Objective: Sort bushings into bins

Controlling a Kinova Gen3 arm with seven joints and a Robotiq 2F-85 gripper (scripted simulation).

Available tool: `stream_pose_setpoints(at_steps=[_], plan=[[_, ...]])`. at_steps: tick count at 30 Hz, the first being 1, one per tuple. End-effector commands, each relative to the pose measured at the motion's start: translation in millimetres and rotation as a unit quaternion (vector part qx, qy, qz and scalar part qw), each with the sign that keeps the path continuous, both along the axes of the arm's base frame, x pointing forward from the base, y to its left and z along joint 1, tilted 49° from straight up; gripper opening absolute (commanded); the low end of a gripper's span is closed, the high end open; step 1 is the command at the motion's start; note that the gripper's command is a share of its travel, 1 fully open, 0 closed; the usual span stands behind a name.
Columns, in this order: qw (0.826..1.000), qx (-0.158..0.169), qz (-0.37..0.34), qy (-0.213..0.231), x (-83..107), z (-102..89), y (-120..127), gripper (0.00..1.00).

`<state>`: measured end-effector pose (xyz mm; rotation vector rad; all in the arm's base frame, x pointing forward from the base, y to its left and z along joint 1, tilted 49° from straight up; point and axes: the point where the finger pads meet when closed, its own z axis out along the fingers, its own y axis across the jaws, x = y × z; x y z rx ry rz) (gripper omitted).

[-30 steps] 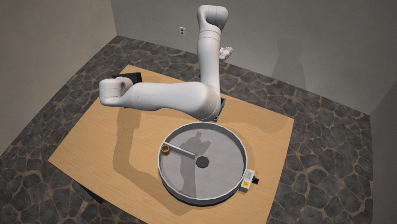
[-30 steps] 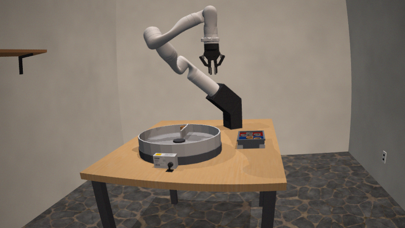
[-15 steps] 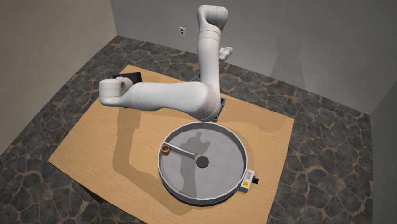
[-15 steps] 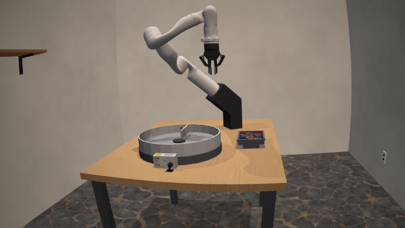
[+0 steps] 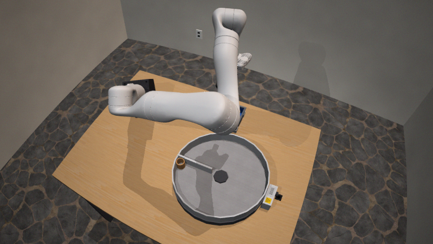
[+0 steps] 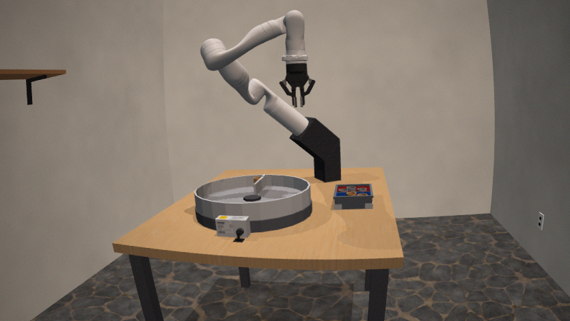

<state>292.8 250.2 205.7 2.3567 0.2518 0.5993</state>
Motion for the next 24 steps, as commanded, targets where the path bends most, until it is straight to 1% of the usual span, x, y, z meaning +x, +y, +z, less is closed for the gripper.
stream_pose_setpoints(at_steps=[1,2,5,10,16,21,24], plan=[[1.000,-0.012,0.015,0.015,2.4,-4.5,-34,0.18],[0.999,-0.017,0.021,0.019,3.1,-6.4,-45,0.18],[0.999,-0.017,0.021,0.019,3.1,-6.4,-45,0.18],[0.997,-0.037,0.050,0.042,6.4,-16.2,-99,0.18],[0.997,-0.037,0.050,0.043,6.7,-16.4,-101,0.18],[0.993,-0.058,0.079,0.067,10.2,-26.3,-157,0.18],[0.993,-0.058,0.079,0.067,10.2,-26.3,-157,0.18]])
